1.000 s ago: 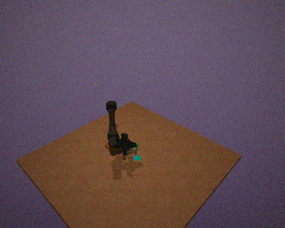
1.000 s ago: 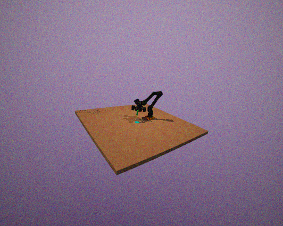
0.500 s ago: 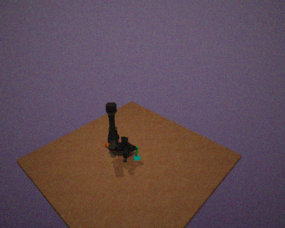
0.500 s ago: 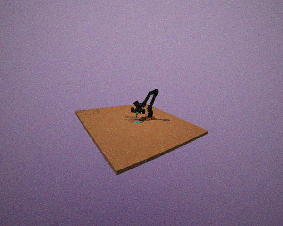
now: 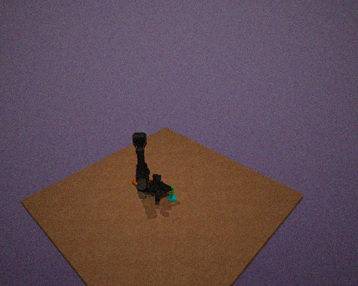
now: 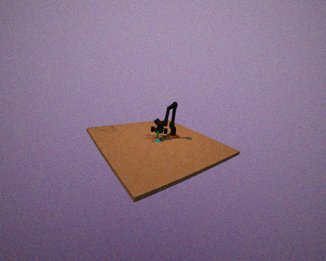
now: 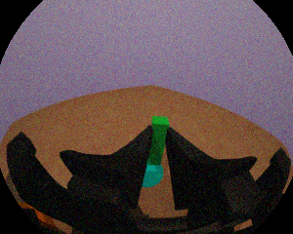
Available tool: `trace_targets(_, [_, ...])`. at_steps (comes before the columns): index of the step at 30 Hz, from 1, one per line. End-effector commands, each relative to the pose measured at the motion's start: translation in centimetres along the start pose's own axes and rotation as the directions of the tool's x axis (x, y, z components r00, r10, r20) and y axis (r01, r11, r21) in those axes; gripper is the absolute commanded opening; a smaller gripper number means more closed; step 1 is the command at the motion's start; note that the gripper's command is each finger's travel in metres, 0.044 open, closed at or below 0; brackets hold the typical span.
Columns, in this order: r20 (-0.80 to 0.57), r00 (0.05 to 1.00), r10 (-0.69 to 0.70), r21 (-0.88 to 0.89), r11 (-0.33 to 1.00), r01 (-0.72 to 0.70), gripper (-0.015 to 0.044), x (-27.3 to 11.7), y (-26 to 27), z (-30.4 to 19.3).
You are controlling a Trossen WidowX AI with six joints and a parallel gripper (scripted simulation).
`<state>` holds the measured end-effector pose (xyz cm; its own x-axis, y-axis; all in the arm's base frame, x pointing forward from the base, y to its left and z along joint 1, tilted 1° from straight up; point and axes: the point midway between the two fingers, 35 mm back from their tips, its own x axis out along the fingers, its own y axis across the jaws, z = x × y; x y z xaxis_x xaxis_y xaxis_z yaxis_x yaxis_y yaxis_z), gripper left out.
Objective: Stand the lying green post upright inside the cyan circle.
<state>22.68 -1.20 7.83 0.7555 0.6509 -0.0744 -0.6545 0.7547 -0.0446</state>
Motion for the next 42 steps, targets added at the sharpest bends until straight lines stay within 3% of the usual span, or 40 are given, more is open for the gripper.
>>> trace_targets(1, [0.001, 1.000, 0.002, 0.009, 1.000, -0.002, 0.0022, 0.0, 0.3, -0.6])
trace_targets(42, [0.000, 1.000, 0.001, 0.006, 1.000, -0.001, 0.0022, 0.5, 1.1, -3.7])
